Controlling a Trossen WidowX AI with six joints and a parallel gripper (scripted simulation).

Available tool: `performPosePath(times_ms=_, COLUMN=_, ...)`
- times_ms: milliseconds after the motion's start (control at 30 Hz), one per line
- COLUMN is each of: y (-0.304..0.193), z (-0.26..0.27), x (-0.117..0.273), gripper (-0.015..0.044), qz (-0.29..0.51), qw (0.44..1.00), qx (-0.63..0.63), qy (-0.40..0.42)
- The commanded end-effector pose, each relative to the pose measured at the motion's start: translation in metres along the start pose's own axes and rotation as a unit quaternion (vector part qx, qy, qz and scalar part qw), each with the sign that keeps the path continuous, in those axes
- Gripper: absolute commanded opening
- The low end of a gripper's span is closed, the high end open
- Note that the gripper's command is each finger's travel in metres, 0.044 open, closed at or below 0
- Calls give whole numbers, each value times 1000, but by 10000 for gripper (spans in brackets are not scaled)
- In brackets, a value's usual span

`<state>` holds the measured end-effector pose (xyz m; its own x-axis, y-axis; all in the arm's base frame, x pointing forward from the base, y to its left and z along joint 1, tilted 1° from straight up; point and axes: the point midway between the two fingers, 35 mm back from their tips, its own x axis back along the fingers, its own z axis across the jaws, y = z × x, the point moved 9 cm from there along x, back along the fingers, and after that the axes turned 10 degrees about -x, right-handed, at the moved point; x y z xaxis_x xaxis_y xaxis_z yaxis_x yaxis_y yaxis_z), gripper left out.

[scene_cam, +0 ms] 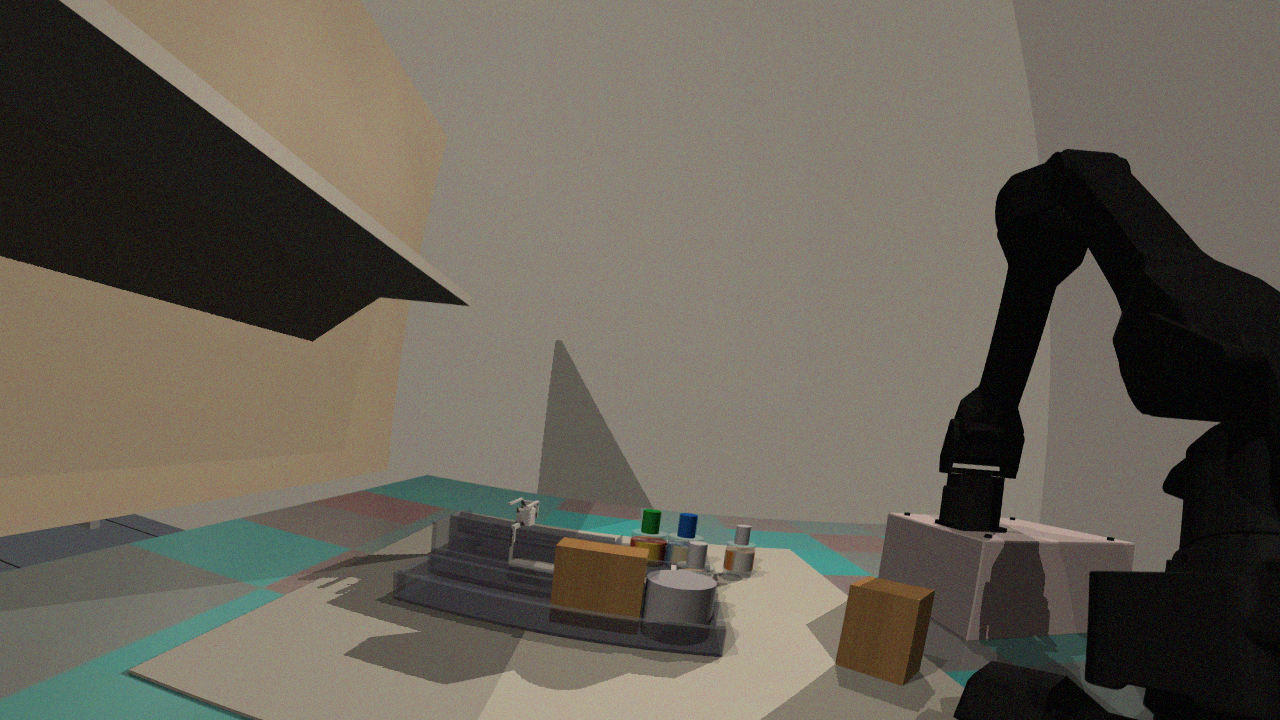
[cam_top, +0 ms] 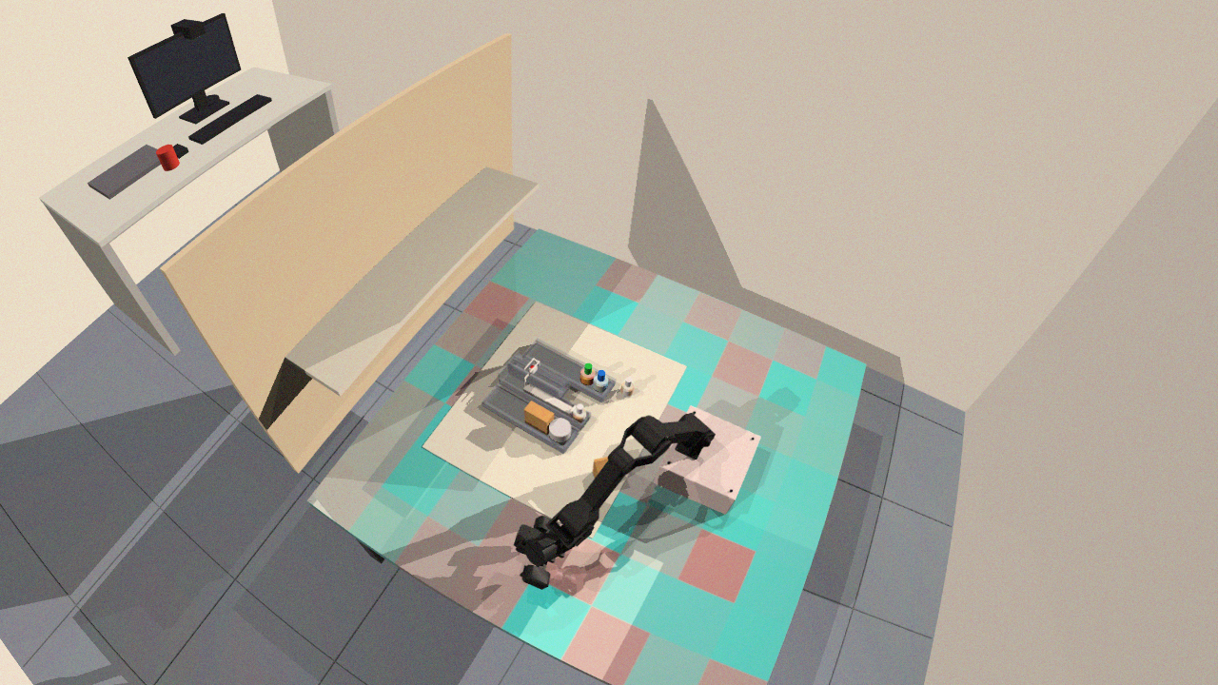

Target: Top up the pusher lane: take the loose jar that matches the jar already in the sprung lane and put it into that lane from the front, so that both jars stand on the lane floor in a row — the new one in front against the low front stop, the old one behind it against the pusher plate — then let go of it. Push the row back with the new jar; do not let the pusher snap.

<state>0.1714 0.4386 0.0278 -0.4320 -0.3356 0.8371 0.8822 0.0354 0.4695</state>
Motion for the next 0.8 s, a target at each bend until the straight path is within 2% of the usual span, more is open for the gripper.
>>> performPosePath(times_ms=0, y=1, z=-1, x=0, gripper=426, qz=0, qw=1000, qx=0, qy=-1)
performPosePath(times_ms=100, y=19, z=-12, x=2, gripper=440, qz=1, qw=1000, qx=2, qy=-9)
performPosePath(times_ms=300, y=87, z=-67, x=16, gripper=440, qz=7, qw=999, qx=6, qy=-43)
performPosePath(times_ms=533, y=149, z=-155, x=40, gripper=440, qz=16, qw=994, qx=12, qy=-104)
performPosePath(times_ms=767, y=183, z=-250, x=78, gripper=440, qz=42, qw=986, qx=5, qy=-160)
